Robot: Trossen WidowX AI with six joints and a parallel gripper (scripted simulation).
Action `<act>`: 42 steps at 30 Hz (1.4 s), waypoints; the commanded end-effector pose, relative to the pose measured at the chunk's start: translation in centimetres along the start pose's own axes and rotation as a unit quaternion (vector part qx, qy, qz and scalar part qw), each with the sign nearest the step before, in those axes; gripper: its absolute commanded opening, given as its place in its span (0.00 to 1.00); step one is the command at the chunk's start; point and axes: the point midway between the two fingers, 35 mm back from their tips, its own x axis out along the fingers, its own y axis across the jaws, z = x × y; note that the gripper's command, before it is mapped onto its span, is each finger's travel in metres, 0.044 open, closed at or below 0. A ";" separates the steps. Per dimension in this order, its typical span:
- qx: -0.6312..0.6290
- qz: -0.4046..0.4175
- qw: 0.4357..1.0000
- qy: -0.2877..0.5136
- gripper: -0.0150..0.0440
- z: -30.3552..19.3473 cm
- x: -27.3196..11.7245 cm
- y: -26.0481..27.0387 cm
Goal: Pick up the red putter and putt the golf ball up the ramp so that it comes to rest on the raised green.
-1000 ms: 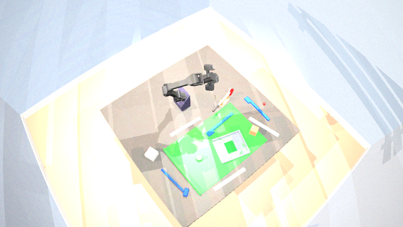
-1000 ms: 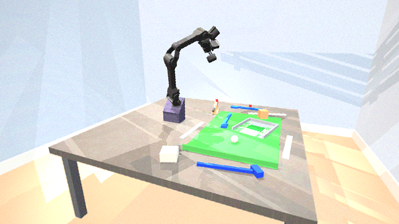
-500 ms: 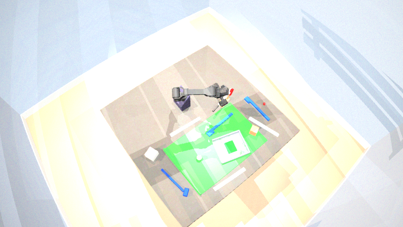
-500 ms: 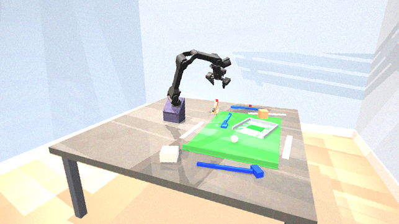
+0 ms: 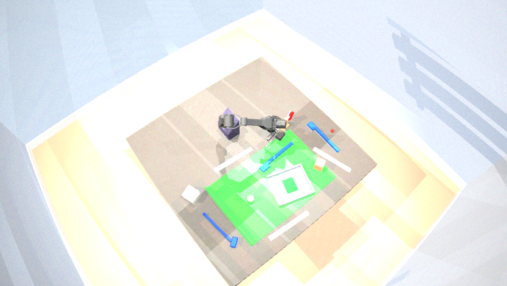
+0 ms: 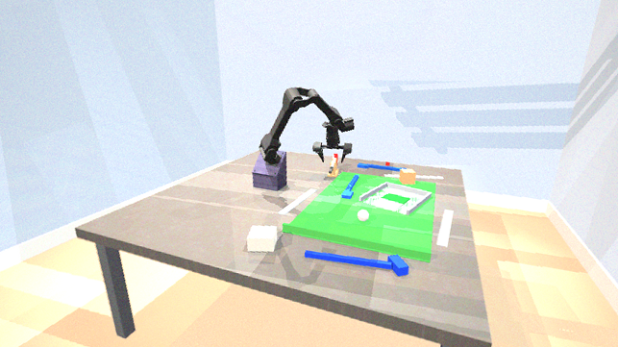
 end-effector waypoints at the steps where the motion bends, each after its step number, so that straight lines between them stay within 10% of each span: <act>1: -0.005 0.002 1.000 0.005 1.00 -0.7 1.1 0.3; 42: -0.005 0.002 1.000 0.007 1.00 -2.6 6.7 0.6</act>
